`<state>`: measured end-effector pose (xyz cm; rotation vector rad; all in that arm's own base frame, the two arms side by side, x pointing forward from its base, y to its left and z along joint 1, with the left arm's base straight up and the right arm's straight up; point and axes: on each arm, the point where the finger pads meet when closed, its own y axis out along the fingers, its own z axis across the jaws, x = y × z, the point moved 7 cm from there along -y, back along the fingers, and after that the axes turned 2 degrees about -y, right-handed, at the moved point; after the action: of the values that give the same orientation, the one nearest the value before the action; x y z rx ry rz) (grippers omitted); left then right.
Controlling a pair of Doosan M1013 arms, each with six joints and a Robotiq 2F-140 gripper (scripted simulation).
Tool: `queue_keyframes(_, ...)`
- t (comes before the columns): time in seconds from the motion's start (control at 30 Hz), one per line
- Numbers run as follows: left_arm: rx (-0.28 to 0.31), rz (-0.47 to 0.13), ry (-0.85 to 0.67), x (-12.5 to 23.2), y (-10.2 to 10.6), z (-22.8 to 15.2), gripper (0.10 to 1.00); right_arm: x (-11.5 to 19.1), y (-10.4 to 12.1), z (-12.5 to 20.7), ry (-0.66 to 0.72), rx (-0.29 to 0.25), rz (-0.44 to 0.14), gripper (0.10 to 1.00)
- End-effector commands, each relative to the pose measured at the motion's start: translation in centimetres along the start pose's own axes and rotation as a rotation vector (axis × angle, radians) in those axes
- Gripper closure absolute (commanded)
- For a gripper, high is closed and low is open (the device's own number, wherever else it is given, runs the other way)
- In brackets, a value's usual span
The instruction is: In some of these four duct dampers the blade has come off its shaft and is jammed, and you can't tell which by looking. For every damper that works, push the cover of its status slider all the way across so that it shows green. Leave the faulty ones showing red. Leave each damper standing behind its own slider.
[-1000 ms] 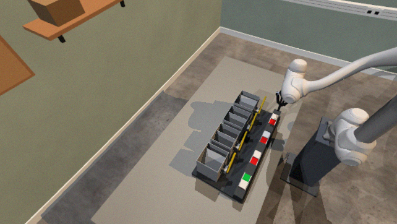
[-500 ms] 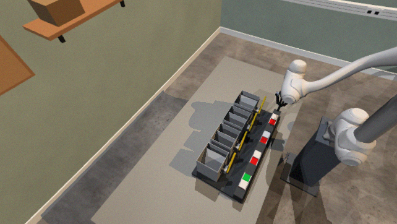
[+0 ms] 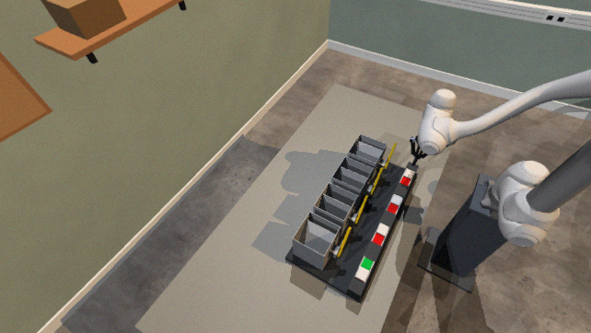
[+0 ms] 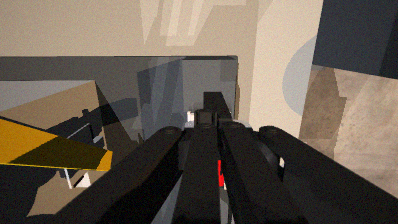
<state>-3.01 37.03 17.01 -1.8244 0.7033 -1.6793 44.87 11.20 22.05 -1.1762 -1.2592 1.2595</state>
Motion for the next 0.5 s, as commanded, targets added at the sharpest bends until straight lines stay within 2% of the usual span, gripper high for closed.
queue_keyframes(0.0,0.0,0.001,0.0,0.01,-0.04,-0.01,0.098,0.01,0.07,-0.04,0.0,-0.001,-0.001,0.999)
queue_keyframes(0.47,0.0,0.001,0.0,0.01,-0.04,-0.01,0.098,0.01,0.88,-0.09,0.0,-0.001,-0.001,0.999)
